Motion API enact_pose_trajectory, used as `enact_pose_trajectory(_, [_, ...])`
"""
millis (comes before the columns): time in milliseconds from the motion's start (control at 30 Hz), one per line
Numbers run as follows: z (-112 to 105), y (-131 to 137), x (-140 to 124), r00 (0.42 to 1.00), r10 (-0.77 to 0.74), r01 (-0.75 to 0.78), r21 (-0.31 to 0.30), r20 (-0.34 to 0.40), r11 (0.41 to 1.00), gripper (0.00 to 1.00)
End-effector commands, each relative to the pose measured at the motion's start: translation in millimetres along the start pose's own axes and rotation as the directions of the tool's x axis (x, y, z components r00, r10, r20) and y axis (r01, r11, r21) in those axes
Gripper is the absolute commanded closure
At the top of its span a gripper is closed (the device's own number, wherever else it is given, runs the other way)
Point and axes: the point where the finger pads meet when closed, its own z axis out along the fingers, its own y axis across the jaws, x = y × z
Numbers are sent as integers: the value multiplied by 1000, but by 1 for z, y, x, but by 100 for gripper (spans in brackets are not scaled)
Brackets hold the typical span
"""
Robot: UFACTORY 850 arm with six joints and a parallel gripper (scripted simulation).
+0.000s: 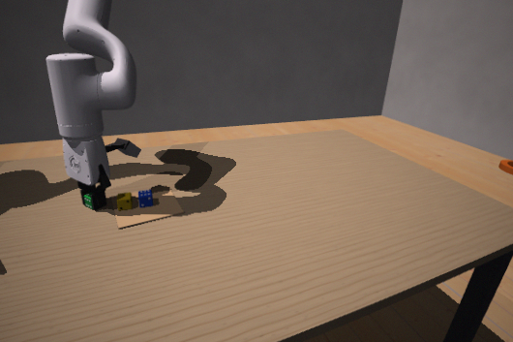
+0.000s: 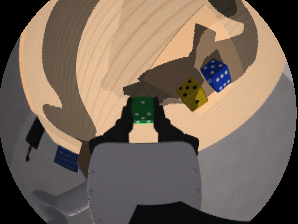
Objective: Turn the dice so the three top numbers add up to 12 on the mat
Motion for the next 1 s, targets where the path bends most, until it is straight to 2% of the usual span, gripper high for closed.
enact_pose_trajectory(0, [-3, 1, 1, 1000, 0, 0, -1, -1, 1000, 73])
enact_pose_trajectory(133, [-22, 1, 1, 1000, 0, 0, -1, -1, 1000, 73])
enact_pose_trajectory(467, [-90, 0, 1, 1000, 0, 0, -1, -1, 1000, 73])
enact_pose_trajectory(667, [-99, 0, 1, 1000, 0, 0, -1, -1, 1000, 73])
enact_pose_trajectory(967, [-100, 1, 1, 1000, 0, 0, -1, -1, 1000, 73])
